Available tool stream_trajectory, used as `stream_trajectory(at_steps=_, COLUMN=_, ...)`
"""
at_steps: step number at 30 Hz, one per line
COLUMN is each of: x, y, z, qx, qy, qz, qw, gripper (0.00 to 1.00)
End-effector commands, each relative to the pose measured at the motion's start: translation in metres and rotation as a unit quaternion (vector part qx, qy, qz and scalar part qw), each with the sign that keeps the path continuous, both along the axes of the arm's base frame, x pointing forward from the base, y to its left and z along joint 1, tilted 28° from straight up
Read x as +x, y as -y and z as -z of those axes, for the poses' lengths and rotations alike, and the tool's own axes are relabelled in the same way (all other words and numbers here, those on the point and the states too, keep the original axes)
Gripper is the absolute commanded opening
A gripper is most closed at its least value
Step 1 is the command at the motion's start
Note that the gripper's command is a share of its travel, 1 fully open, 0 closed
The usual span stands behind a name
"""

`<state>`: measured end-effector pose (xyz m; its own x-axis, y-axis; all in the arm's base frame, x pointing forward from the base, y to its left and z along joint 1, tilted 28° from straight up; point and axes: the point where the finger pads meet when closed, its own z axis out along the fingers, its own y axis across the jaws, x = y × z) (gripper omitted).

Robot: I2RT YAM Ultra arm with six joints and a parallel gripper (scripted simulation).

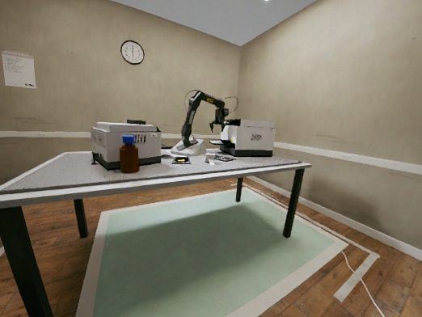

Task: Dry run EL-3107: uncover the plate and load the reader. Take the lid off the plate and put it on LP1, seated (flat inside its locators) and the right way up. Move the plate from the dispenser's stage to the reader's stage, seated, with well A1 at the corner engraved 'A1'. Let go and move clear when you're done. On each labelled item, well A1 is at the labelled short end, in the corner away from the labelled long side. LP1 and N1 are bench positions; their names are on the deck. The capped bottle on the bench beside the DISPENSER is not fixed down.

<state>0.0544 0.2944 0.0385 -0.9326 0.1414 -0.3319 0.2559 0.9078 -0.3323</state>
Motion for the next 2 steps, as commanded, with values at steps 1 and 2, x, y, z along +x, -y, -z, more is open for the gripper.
stream_trajectory(at_steps=1, x=-0.0027, y=-0.0041, z=-0.0066, qx=0.007, qy=0.001, qz=-0.002, qw=1.000, gripper=1.00)
stream_trajectory(at_steps=2, x=-0.0027, y=-0.0041, z=-0.0066, qx=0.007, qy=0.001, qz=-0.002, qw=1.000, gripper=1.00)
